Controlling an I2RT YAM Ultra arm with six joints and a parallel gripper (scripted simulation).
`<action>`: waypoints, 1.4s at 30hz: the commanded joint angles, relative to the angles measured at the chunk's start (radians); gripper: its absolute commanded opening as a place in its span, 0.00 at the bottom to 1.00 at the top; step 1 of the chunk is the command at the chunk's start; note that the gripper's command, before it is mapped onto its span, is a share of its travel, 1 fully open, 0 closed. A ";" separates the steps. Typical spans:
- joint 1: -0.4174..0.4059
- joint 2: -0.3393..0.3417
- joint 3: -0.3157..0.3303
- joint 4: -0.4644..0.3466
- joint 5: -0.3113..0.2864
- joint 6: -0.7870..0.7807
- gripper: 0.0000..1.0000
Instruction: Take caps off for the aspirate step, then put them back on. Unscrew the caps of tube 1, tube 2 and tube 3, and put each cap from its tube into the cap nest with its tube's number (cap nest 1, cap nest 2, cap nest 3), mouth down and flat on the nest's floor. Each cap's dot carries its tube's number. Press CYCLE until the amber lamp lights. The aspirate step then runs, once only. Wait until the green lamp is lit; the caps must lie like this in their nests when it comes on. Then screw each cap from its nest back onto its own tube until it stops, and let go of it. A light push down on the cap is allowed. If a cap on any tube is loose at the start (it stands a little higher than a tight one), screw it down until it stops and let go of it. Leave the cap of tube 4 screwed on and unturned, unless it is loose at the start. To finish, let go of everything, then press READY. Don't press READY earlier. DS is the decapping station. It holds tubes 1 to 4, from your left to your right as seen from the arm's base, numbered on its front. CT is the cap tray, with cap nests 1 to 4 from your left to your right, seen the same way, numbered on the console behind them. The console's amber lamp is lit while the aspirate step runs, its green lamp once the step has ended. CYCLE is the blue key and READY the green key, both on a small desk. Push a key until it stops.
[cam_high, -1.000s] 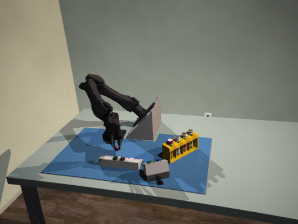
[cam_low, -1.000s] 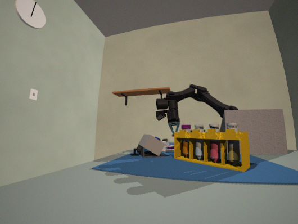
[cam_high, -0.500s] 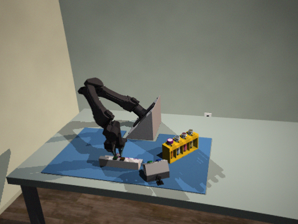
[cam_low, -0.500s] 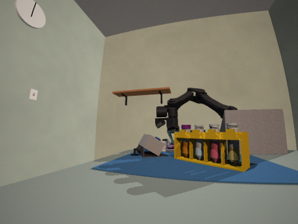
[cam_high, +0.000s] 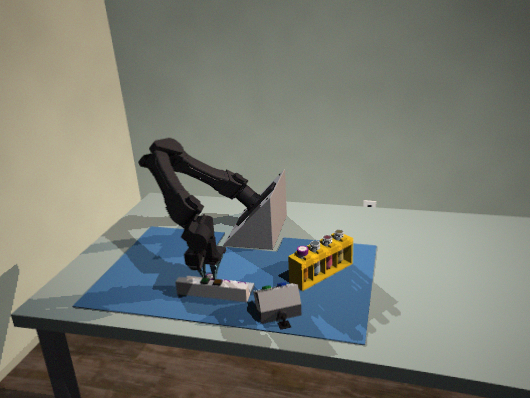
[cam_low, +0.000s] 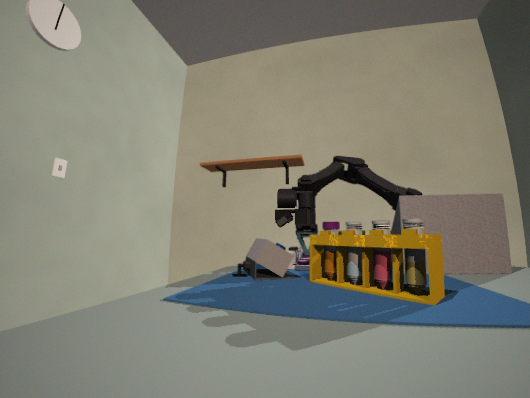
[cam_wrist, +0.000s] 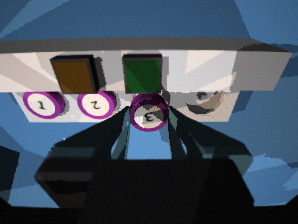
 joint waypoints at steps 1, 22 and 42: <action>0.007 -0.004 0.004 0.004 0.001 -0.004 0.00; -0.001 0.000 0.014 0.007 0.002 -0.015 0.00; -0.005 0.000 0.010 0.015 0.002 -0.021 0.00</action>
